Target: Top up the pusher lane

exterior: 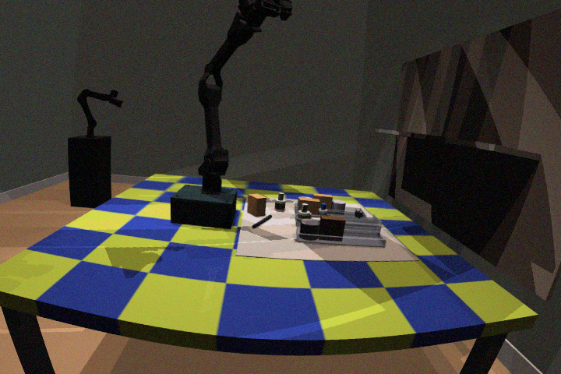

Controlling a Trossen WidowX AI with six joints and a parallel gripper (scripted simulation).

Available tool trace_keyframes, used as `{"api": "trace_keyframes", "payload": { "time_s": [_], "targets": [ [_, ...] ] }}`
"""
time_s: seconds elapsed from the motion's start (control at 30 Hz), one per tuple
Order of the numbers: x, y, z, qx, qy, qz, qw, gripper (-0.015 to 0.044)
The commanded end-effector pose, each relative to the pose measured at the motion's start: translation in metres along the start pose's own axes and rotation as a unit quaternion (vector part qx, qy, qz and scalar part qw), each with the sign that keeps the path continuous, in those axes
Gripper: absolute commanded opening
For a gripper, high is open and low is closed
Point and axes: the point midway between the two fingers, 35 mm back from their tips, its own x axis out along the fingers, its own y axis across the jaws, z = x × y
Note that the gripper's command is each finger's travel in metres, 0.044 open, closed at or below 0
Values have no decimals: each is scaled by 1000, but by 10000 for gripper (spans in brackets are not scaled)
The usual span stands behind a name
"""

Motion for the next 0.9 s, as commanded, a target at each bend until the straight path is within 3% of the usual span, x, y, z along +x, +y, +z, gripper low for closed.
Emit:
{"api": "trace_keyframes", "payload": {
  "time_s": [0.0,0.13,0.43,0.63,0.87],
  "targets": [
    [0,1,1,1,-2,1,1000,426],
    [4,19,26,37,-39,25,998,440],
    [-9,101,146,194,-181,171,949,440],
    [-49,156,227,286,-240,303,877,440],
    [-125,211,306,352,-263,464,769,440]
  ]
}}
